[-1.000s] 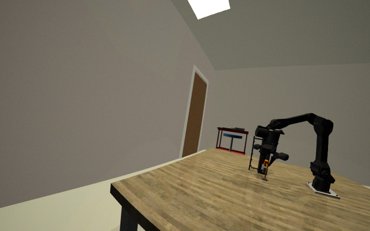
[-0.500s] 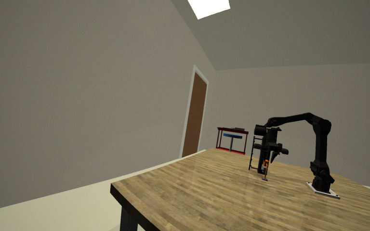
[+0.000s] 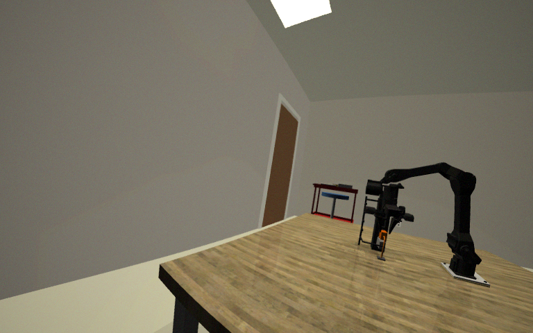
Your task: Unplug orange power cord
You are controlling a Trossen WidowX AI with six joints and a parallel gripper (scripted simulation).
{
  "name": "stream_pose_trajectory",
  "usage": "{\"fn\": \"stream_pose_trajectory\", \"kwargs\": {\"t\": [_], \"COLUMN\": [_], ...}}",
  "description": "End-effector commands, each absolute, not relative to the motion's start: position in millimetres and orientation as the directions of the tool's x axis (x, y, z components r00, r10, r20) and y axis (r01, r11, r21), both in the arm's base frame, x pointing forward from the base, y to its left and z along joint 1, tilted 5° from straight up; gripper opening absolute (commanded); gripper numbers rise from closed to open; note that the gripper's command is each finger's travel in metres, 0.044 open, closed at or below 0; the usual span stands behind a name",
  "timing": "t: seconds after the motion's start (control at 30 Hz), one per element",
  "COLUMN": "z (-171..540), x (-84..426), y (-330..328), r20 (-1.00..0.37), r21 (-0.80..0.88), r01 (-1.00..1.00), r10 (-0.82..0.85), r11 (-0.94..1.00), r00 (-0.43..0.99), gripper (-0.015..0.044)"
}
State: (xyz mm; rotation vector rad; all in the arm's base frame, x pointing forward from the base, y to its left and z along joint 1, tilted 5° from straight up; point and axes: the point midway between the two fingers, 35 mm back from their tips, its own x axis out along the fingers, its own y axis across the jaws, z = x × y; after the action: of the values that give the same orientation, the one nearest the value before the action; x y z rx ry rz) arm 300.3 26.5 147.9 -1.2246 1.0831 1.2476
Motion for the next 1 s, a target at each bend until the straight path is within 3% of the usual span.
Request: {"fn": "stream_pose_trajectory", "kwargs": {"t": [0.0,0.83,0.97], "z": [146.9,133.4,135.9], "x": [300.0,301.0,300.8], "y": [21.0,2.8,1.9], "r20": [-0.996,-0.996,-0.996], "r21": [-0.054,-0.054,-0.053], "r01": [-0.996,-0.996,-0.997], "r10": [0.081,0.079,0.074], "r11": [-0.065,-0.065,-0.059], "r00": [0.049,0.049,0.049], "gripper": [0.0160,0.0160,0.0055]}}
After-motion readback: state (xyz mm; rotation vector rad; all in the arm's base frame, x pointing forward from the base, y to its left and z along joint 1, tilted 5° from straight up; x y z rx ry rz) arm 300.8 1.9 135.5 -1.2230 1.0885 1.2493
